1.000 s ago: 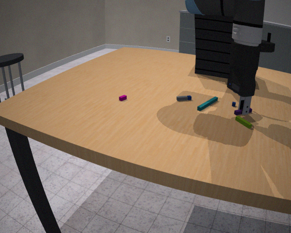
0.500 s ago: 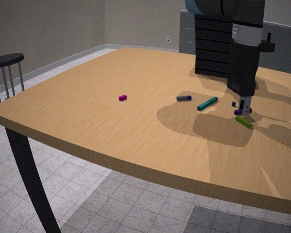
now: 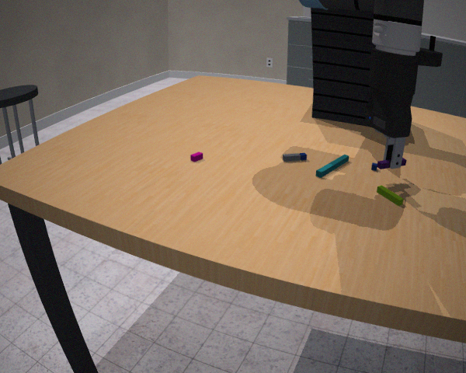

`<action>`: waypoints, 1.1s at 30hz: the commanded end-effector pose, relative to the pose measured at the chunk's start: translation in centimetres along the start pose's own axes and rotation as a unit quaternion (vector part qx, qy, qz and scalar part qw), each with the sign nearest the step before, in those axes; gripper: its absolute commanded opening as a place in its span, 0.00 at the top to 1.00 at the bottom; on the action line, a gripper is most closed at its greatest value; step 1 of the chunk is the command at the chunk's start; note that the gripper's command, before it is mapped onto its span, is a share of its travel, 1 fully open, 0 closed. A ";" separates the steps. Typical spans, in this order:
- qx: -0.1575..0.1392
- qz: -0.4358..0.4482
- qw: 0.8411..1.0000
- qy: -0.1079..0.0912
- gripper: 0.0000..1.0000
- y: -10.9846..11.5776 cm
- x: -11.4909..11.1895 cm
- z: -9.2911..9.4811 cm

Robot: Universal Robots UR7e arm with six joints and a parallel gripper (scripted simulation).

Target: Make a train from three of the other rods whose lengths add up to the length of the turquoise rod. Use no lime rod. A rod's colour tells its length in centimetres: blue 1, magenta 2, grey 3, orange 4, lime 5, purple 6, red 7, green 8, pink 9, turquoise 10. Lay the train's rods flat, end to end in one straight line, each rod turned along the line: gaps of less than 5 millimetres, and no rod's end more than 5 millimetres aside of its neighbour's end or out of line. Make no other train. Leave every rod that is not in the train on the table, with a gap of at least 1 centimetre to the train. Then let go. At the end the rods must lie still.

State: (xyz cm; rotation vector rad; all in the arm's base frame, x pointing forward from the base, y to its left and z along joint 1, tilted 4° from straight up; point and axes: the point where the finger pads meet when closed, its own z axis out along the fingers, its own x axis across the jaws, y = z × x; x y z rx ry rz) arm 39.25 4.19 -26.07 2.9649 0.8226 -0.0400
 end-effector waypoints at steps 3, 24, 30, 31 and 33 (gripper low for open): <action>0.000 -0.001 1.000 -0.001 0.76 -0.2 -0.1 -2.9; 0.000 0.000 1.000 -0.001 0.76 -0.1 -0.1 -7.2; 0.000 0.000 1.000 0.000 0.76 0.0 0.0 -7.2; 0.000 0.000 1.000 0.000 0.76 0.0 0.0 -7.2; 0.000 0.000 1.000 0.000 0.76 0.0 0.0 -7.2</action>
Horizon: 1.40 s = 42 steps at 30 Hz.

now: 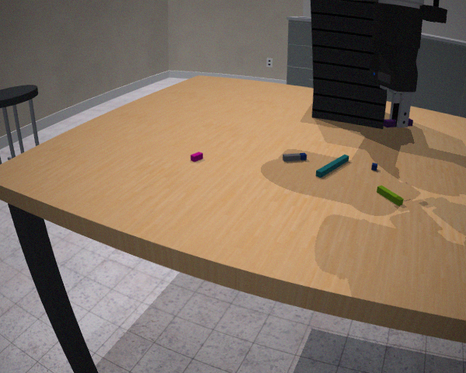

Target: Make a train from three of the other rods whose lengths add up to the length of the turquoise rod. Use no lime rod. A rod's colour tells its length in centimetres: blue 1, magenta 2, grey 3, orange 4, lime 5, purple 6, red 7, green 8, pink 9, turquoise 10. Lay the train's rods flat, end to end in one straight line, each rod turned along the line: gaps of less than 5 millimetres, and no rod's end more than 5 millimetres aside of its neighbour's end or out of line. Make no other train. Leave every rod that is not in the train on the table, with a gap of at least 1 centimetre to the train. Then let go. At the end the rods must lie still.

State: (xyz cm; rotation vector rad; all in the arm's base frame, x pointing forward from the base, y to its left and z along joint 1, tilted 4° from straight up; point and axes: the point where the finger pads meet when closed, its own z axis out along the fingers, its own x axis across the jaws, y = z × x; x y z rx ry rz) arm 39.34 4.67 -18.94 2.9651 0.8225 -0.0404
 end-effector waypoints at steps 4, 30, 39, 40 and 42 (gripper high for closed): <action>0.000 0.001 1.000 0.000 0.76 0.3 -0.2 -0.1; -0.002 0.056 0.998 0.001 0.76 16.7 -11.7 -0.2; -0.001 0.061 0.998 0.000 0.76 17.7 -13.2 -0.2; -0.001 0.061 0.998 0.000 0.76 17.6 -13.2 -0.1; -0.001 0.061 0.998 0.000 0.76 17.6 -13.2 -0.1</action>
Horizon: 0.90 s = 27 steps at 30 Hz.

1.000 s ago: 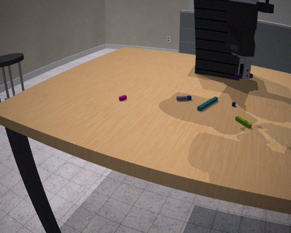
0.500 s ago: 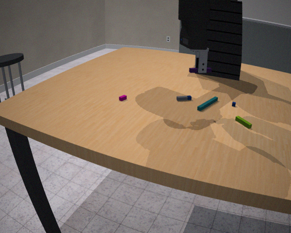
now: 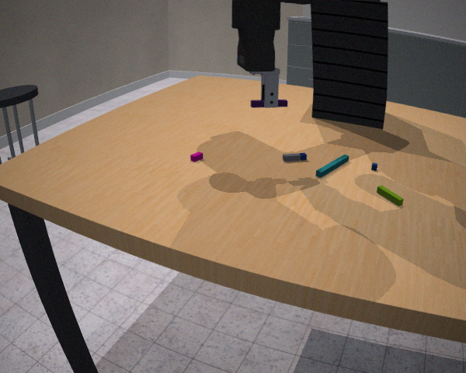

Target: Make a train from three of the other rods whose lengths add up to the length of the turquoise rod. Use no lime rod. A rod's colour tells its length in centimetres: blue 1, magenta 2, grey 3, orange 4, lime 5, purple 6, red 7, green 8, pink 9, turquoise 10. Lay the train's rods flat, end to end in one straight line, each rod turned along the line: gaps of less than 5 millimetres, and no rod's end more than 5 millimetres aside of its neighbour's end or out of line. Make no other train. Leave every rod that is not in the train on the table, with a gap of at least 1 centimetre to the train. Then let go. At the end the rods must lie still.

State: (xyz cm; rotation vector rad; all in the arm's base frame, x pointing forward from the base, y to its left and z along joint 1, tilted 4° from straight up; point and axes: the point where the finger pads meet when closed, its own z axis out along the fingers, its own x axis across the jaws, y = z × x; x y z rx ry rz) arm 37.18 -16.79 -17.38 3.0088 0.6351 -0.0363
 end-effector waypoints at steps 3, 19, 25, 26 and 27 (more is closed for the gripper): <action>-0.001 -0.002 1.000 0.001 0.76 0.3 -0.3 -0.1; -0.001 -0.002 1.000 0.001 0.76 0.4 -0.2 1.2; -0.001 -0.002 1.000 0.001 0.76 0.5 -0.2 3.4; -0.001 -0.002 1.000 0.001 0.76 0.5 -0.2 3.9; -0.001 -0.002 1.000 0.001 0.76 0.5 -0.2 4.3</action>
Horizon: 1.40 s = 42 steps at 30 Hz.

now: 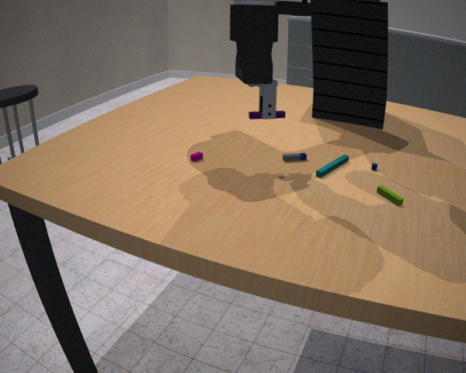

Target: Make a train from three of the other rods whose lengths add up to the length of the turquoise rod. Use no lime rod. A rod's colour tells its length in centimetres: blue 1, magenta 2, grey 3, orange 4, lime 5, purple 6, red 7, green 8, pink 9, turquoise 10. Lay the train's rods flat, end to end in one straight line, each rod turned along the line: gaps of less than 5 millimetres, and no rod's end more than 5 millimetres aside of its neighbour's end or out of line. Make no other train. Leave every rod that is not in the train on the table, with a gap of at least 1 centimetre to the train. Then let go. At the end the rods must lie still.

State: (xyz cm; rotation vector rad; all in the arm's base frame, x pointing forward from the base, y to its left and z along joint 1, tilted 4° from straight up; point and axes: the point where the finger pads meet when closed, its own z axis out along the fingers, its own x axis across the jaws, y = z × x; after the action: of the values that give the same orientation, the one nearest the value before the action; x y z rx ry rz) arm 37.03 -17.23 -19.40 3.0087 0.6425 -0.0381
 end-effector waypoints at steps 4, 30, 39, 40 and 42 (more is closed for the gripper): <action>-0.002 0.001 1.000 0.001 0.76 0.2 0.0 3.2; -0.001 0.000 1.000 0.001 0.76 0.1 0.0 6.7; -0.001 0.000 1.000 0.001 0.76 0.1 0.0 6.7; -0.001 0.000 1.000 0.001 0.76 0.1 0.0 6.7; -0.001 0.000 1.000 0.001 0.76 0.1 0.0 6.7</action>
State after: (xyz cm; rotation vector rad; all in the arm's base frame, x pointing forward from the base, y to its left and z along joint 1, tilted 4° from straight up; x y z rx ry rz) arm 36.98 -17.65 -26.10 3.0077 0.6427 -0.0371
